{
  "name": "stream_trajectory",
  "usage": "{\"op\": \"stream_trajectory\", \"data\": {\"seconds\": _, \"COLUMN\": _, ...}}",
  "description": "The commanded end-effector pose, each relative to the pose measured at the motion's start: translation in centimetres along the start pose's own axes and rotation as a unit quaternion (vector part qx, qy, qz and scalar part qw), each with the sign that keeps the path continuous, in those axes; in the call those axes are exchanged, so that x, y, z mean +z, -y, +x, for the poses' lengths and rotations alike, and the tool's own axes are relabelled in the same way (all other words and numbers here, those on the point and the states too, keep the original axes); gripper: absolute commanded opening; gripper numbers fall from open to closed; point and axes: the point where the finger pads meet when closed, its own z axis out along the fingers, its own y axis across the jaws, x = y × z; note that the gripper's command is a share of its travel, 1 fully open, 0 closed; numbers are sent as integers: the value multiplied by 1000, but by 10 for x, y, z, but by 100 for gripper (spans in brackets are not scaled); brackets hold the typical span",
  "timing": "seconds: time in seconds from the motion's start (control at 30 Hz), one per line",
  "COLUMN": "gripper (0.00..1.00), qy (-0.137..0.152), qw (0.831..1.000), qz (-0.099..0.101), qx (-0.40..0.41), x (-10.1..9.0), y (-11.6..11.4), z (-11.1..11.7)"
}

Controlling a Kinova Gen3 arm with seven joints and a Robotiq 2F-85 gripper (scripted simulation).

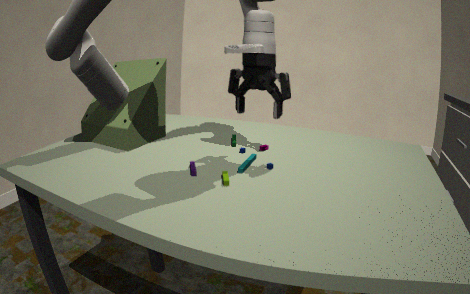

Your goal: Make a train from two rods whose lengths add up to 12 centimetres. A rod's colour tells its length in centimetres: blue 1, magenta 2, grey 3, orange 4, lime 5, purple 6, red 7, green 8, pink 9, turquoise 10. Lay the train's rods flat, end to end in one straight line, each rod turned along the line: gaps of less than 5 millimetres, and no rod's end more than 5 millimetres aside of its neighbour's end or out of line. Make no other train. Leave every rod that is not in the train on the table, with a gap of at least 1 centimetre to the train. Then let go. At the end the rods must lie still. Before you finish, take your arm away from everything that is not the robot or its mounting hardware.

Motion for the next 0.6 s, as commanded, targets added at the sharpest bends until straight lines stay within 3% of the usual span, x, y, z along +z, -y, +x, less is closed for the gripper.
{"op": "stream_trajectory", "data": {"seconds": 0.0, "gripper": 100, "qy": 5, "qw": 999, "qz": -1, "qx": -44, "x": 4, "y": 7, "z": 28}}
{"op": "stream_trajectory", "data": {"seconds": 0.2, "gripper": 100, "qy": 4, "qw": 993, "qz": 0, "qx": -114, "x": 11, "y": 10, "z": 57}}
{"op": "stream_trajectory", "data": {"seconds": 0.47, "gripper": 100, "qy": 4, "qw": 993, "qz": 1, "qx": -121, "x": 12, "y": 11, "z": 63}}
{"op": "stream_trajectory", "data": {"seconds": 0.5, "gripper": 24, "qy": 4, "qw": 993, "qz": 0, "qx": -121, "x": 12, "y": 11, "z": 62}}
{"op": "stream_trajectory", "data": {"seconds": 0.57, "gripper": 24, "qy": 4, "qw": 993, "qz": 0, "qx": -122, "x": 13, "y": 10, "z": 62}}
